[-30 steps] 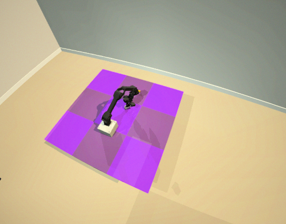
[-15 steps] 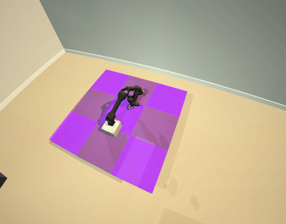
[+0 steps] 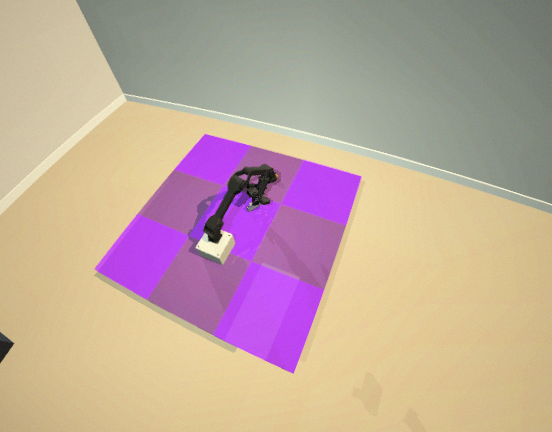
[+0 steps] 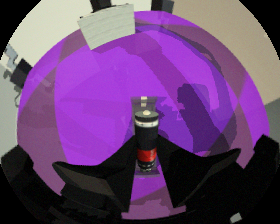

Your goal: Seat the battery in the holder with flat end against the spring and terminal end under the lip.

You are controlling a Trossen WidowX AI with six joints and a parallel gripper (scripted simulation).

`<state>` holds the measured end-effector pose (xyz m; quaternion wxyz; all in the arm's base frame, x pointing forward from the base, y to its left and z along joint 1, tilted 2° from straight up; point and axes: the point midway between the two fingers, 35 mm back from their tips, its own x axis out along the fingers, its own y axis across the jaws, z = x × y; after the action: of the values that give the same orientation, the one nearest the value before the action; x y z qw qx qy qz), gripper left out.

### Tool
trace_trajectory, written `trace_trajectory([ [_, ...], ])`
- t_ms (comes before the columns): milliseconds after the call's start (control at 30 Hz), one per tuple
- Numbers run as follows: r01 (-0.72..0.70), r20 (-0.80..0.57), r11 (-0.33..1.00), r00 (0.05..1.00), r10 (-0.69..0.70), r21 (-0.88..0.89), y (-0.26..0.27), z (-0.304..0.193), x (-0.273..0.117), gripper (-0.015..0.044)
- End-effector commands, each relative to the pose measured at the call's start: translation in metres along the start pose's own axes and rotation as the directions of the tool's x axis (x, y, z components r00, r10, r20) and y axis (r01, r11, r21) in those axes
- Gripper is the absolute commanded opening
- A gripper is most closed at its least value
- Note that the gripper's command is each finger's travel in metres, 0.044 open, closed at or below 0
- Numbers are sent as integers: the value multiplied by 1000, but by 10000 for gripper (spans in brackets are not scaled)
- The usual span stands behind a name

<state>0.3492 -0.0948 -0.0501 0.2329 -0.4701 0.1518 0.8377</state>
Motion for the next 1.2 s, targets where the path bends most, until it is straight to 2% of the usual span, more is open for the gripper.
trace_trajectory([
  [0,-3,-11,1000,1000,3,-4,1,-5,-1,73],
  [1167,-10,-145,1000,989,10,-3,-1,-6,6,73],
])
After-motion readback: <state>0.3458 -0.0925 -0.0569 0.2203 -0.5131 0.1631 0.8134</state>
